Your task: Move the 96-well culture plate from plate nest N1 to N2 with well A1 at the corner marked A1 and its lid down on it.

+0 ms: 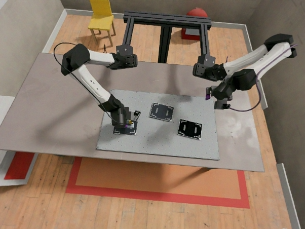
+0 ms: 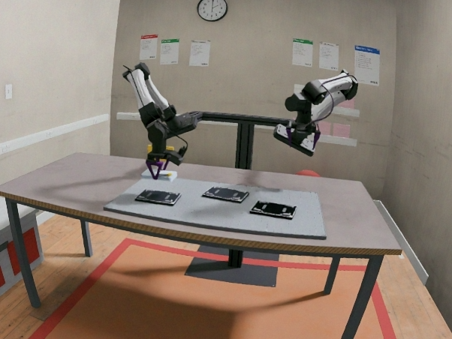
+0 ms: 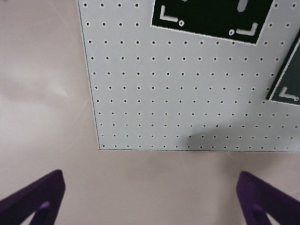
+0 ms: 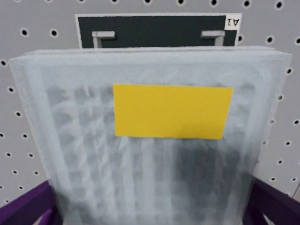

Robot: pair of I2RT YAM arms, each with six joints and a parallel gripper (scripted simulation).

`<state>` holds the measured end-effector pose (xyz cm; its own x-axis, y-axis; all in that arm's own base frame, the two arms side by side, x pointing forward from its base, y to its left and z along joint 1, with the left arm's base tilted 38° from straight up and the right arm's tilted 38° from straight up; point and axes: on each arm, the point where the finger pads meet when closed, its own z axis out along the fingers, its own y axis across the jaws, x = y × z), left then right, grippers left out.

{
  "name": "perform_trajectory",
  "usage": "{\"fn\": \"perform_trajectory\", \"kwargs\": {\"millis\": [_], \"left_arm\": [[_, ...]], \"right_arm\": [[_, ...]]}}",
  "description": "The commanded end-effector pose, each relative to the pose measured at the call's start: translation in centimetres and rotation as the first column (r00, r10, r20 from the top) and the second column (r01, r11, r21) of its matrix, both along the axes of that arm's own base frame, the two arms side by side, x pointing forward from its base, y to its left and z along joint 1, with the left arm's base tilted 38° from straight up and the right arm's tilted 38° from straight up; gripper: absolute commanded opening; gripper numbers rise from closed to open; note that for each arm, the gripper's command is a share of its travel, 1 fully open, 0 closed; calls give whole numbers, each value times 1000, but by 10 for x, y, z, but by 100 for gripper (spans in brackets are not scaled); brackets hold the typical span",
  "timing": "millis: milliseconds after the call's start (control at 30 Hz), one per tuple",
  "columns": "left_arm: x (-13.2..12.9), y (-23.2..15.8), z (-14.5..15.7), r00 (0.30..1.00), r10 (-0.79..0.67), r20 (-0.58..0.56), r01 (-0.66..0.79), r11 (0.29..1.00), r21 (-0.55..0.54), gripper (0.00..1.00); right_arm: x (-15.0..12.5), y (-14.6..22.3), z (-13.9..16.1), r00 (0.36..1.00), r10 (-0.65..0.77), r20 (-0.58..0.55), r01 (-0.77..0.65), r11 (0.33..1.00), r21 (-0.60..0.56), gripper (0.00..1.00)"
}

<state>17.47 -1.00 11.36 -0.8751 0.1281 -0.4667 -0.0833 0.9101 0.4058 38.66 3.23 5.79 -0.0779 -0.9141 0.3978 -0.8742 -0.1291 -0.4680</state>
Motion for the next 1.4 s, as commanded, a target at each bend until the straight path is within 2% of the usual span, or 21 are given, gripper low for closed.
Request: {"fn": "perform_trajectory", "kwargs": {"millis": [0,1033,1133,1167,1367], "left_arm": [[2,-2,2,1000,-4,9,4,1000,-14,100],[2,-2,2,1000,-4,9,4,1000,-14,100],[2,-2,2,1000,-4,9,4,1000,-14,100],[2,-2,2,1000,-4,9,4,1000,-14,100],[2,-2,2,1000,-4,9,4,1000,-14,100]], "right_arm": [[1,3,7,1000,3,15,-3,1000,6,0],[1,3,7,1000,3,15,-3,1000,6,0],[5,-2,6,1000,-9,0,9,1000,0,0],[3,10,2,1000,-16,12,16,1000,11,0],[-9,24,-16,987,-149,61,143,986,91,0]]}}
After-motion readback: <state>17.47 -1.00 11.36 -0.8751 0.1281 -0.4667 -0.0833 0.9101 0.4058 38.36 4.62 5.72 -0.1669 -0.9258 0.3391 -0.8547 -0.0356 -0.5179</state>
